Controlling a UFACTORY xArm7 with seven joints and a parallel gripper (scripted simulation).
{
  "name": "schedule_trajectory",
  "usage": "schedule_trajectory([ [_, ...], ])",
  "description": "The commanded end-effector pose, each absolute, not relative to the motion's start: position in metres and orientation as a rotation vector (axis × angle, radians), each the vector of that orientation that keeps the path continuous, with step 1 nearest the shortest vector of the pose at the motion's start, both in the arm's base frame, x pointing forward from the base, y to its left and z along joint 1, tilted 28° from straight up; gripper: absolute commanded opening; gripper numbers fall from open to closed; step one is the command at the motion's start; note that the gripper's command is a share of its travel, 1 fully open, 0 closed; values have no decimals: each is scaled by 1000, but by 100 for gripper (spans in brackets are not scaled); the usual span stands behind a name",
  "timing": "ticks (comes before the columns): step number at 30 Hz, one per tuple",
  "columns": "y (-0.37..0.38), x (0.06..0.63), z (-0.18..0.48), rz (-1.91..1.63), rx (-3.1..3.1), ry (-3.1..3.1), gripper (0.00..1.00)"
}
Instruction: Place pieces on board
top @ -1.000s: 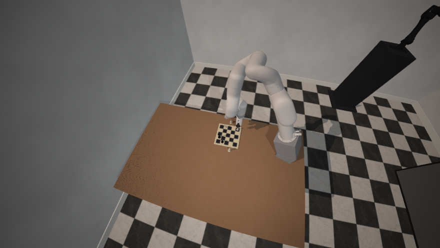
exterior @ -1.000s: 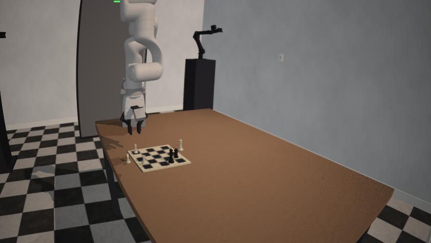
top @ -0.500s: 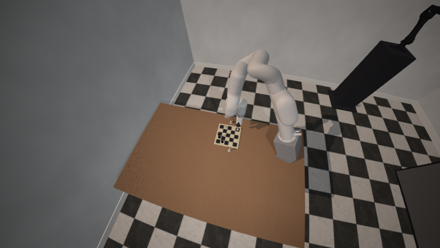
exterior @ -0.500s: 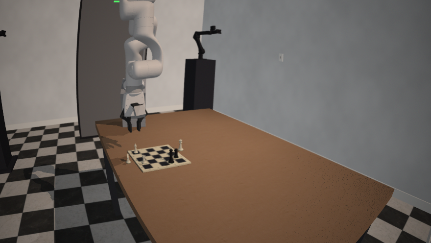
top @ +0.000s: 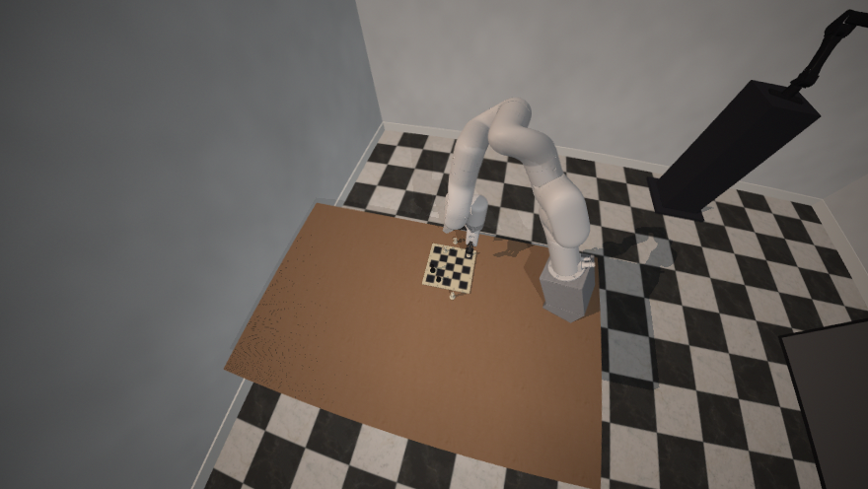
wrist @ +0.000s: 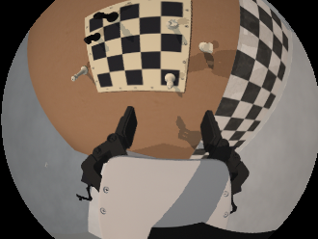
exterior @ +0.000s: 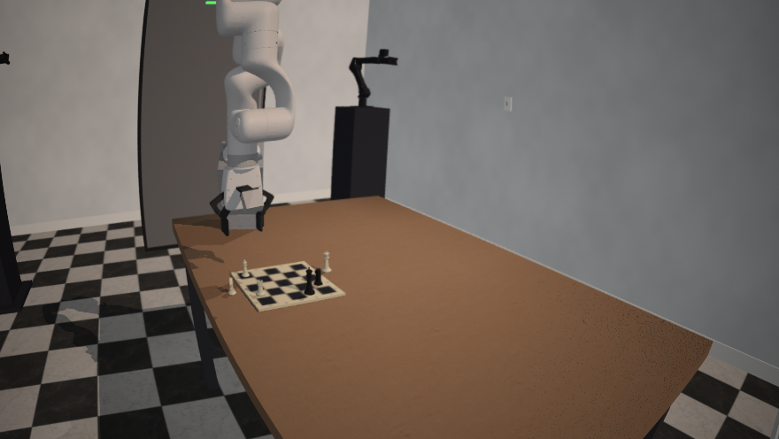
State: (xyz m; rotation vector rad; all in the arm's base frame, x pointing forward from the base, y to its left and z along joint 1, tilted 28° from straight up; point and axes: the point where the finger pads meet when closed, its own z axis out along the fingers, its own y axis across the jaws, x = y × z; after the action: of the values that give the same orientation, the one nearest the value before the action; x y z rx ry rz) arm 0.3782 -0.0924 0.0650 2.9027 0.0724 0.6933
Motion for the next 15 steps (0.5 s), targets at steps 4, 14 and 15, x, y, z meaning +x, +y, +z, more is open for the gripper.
schedule_trajectory([
  [4,-92,379,66,696,2901,72,100],
  [14,-90,381,67,701,2899,75,100],
  [15,-87,383,69,706,2897,78,100],
])
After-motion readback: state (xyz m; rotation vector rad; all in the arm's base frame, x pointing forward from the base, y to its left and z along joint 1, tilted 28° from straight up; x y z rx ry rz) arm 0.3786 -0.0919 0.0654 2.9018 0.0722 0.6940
